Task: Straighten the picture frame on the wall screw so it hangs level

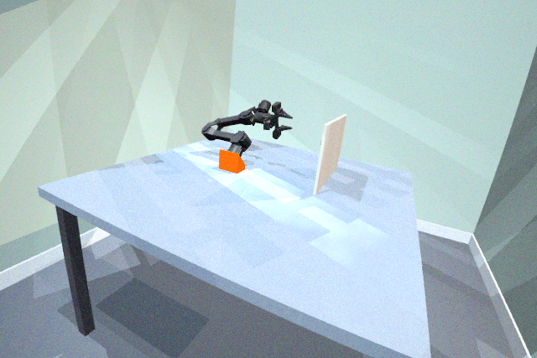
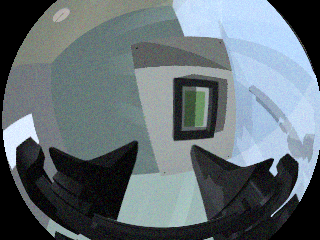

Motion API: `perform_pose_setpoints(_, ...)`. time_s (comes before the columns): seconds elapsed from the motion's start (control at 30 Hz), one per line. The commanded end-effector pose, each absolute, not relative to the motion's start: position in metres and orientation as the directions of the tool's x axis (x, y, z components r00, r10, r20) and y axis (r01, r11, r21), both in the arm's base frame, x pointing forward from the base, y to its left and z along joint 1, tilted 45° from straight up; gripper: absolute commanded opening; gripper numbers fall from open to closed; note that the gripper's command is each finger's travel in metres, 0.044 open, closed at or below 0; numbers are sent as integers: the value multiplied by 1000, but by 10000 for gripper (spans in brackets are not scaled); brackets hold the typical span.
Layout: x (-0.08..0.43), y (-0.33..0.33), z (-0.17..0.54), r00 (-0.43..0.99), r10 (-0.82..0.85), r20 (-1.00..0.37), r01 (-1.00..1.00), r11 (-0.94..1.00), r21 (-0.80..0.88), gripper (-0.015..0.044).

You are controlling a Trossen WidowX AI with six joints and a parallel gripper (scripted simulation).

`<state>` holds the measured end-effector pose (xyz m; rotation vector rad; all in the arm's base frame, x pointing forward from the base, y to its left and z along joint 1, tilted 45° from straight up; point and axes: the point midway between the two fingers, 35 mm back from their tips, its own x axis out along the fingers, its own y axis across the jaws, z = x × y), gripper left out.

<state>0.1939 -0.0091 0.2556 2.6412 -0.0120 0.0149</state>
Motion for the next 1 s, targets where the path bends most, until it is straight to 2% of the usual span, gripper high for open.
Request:
perform_pose_setpoints(0.0, 211, -7, 252, 1000, -5, 5, -7, -866, 501, 260)
perform_pose_setpoints(0.27, 262, 19, 234, 1000, -4, 10, -8, -823, 568, 260)
perform_pose_setpoints(0.97, 267, 22, 236, 1000, -4, 10, -9, -822, 569, 260)
